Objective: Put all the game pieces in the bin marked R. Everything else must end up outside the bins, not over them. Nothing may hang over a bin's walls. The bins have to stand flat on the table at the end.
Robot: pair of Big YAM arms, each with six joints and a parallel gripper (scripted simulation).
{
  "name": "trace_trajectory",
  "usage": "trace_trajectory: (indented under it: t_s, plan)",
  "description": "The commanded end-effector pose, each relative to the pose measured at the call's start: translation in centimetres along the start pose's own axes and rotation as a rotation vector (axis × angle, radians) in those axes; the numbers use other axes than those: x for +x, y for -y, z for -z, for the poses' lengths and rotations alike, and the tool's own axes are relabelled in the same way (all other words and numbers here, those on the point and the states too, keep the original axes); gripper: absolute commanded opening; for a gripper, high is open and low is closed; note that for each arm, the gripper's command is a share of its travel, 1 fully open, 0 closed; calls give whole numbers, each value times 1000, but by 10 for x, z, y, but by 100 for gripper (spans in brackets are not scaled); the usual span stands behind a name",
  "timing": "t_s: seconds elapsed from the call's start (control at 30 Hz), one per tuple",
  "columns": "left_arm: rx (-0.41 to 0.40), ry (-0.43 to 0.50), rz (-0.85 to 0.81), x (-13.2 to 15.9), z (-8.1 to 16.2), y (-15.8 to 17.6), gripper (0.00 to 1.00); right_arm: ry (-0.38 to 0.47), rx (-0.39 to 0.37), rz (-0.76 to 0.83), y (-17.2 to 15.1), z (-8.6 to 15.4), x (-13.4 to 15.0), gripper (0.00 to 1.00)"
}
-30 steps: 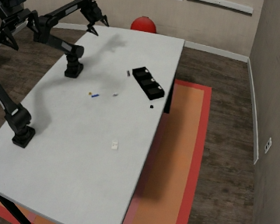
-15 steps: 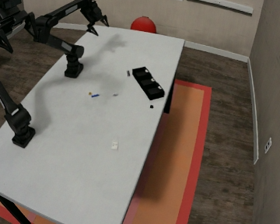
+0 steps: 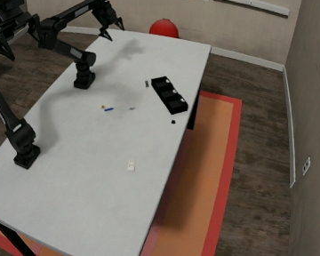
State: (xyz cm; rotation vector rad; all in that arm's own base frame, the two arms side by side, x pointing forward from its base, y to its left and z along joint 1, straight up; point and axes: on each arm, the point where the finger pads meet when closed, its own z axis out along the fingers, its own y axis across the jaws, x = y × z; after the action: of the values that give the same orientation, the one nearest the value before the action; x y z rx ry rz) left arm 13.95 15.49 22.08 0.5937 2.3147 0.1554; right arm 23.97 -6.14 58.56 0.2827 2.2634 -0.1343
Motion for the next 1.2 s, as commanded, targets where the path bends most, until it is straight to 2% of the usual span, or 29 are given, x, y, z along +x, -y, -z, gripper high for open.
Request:
trace_trajectory:
  t_s: [0.0, 1.03, 1.13, 1.17]
  plan:
    - [0, 0, 0, 0, 0, 0, 100, 23, 7, -10, 3, 14, -10, 100]
    - [0, 0, 0, 0, 0, 0, 100, 23, 7, -10, 3, 14, -10, 100]
    - [-5, -1, -5, 11, -11, 1, 100, 23, 7, -10, 3, 14, -10, 100]
    - [-3, -46, 11, 1, -15, 4, 100, 23, 7, -10, 3, 14, -10, 100]
